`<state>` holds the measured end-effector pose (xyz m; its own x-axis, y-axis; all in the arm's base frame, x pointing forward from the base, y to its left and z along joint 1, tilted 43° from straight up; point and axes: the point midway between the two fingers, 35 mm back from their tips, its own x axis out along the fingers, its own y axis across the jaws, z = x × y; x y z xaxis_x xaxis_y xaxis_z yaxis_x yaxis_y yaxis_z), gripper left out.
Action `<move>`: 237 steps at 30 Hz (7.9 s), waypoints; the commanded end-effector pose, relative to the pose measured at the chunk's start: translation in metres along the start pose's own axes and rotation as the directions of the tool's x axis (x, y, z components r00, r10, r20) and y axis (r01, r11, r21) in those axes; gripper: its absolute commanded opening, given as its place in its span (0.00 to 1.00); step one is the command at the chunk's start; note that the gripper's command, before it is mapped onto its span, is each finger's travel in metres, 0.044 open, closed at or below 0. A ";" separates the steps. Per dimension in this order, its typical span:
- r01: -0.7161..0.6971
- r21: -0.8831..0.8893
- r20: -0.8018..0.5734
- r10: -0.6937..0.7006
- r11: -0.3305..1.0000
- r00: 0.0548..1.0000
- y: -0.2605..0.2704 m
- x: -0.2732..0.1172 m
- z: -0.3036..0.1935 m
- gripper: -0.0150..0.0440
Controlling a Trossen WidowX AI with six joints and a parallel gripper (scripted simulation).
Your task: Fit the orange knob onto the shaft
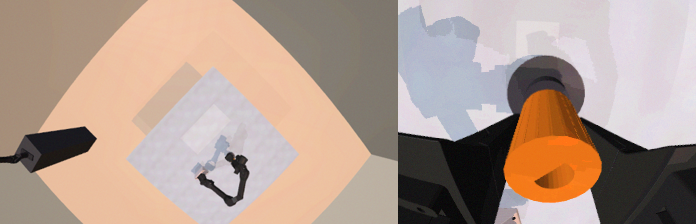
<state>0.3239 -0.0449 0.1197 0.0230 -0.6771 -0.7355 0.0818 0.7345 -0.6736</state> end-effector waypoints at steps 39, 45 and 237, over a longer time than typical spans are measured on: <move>0.002 -0.095 0.005 -0.001 0.995 1.000 0.001 0.001 0.001 0.25; 0.002 -0.120 0.005 -0.001 0.993 1.000 0.002 -0.002 -0.001 0.25; 0.005 -0.976 0.005 -0.001 0.217 1.000 0.001 0.003 0.002 0.25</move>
<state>0.3257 -0.0467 0.1177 0.0245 -0.6783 -0.7344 -0.9540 0.2038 -0.2201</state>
